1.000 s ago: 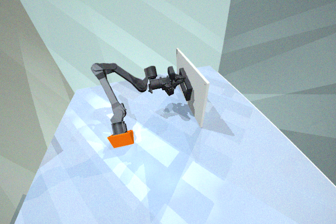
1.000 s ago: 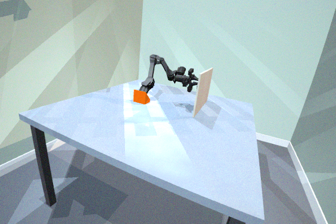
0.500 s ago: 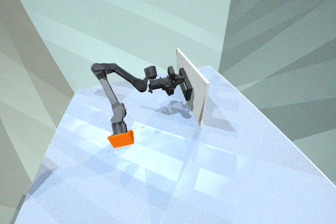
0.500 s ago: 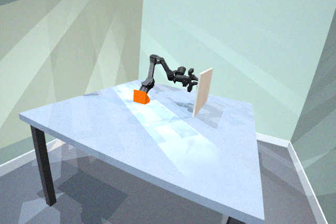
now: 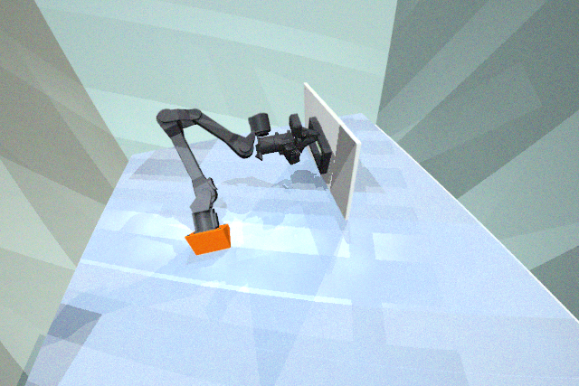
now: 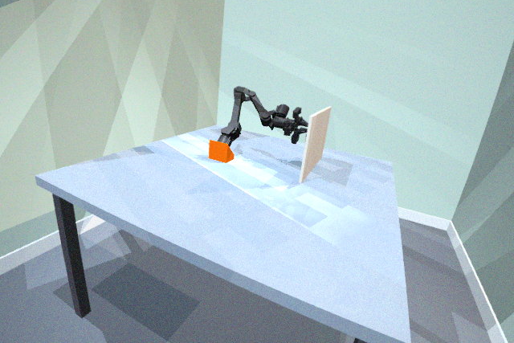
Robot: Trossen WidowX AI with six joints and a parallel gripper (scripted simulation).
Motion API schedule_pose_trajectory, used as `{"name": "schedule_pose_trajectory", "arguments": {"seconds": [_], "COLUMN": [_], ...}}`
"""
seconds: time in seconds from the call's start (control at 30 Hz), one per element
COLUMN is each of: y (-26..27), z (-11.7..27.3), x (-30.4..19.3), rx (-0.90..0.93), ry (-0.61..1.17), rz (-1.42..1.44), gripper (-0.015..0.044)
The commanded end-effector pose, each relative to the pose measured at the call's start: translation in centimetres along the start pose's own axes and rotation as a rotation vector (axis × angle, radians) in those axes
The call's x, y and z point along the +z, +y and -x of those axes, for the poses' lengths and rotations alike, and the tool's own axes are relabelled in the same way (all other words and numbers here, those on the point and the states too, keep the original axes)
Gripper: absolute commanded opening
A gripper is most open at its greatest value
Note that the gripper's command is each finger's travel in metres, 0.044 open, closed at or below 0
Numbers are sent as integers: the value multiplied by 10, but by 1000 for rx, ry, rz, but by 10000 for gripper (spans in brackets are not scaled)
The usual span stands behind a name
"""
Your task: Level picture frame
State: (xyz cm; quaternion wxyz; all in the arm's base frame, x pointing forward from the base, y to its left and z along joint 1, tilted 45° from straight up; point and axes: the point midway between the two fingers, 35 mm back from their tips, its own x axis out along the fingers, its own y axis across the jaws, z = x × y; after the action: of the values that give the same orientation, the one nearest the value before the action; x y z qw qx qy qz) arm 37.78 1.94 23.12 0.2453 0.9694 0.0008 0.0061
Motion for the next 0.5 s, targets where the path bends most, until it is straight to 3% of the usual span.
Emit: {"name": "schedule_pose_trajectory", "arguments": {"seconds": [0.0, 0.47], "y": [4, 8], "z": [0, 0], "x": [0, 0], "rx": [9, 9], "ry": [-1, -1], "rz": [-4, -4], "gripper": [0, 0]}}
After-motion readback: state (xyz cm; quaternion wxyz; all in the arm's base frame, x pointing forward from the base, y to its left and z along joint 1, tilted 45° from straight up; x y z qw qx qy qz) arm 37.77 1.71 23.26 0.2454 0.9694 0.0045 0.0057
